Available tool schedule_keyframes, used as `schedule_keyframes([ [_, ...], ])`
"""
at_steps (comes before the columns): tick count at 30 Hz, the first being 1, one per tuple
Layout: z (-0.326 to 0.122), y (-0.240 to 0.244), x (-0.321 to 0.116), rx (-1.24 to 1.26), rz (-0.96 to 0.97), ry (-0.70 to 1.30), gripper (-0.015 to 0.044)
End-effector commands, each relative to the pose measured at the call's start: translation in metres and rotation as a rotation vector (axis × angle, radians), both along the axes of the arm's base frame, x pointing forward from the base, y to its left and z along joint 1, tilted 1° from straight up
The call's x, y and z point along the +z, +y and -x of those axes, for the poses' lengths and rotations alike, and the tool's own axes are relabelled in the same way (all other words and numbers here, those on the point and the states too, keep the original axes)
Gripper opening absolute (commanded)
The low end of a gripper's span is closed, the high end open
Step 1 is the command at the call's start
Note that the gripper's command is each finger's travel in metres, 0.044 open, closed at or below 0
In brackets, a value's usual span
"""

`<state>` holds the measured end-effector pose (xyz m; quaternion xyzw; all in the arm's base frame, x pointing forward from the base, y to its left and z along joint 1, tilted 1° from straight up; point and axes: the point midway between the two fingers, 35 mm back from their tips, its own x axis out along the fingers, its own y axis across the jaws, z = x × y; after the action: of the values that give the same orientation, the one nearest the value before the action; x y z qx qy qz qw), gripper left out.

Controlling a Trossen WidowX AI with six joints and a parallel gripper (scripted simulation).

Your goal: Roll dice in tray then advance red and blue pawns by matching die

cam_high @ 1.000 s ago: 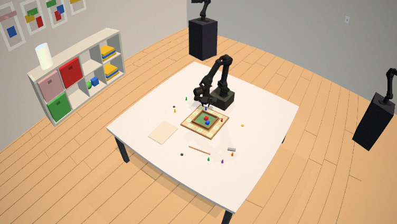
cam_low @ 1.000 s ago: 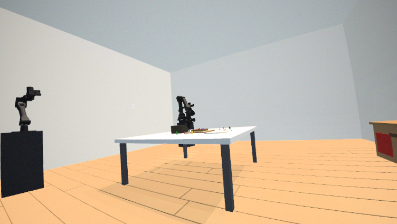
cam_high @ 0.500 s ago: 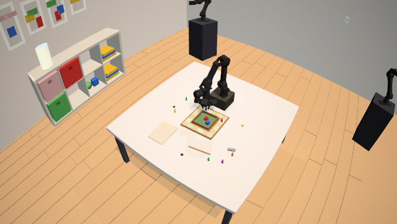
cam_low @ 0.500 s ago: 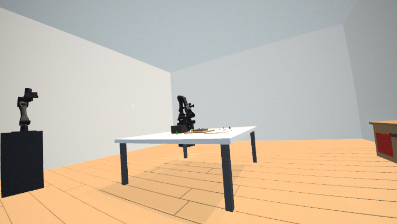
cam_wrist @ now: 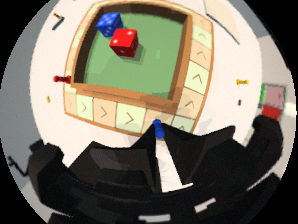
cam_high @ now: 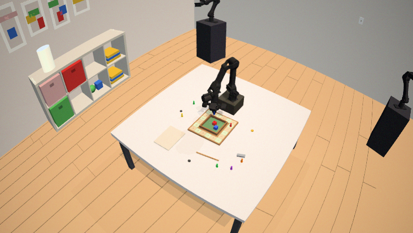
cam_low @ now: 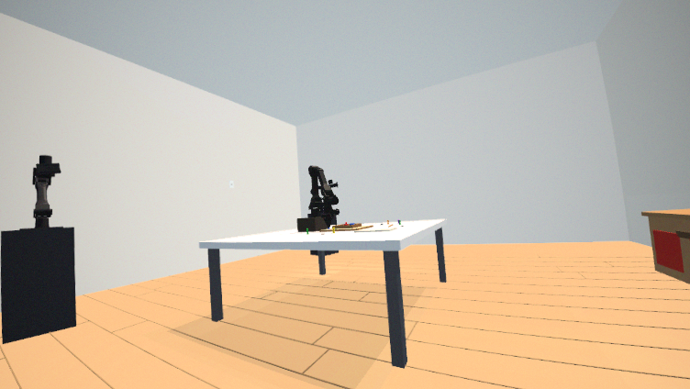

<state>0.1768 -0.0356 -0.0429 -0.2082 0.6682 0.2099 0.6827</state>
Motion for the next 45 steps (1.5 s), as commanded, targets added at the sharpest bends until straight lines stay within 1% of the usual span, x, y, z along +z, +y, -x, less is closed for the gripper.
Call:
schedule_keyframes([
  [1,0.001,0.0,-0.001,0.005,-0.002,0.001,0.0],
  [4,-0.002,0.0,0.008,0.005,-0.002,0.001,0.0],
  [13,-0.011,0.0,0.063,0.005,-0.002,0.0,0.0],
  [23,0.0,0.004,0.126,0.005,-0.002,0.0,0.0],
  [28,-0.005,0.003,0.128,0.005,-0.002,0.0,0.0],
  [45,-0.076,-0.002,0.118,0.005,-0.002,-0.006,0.0],
])
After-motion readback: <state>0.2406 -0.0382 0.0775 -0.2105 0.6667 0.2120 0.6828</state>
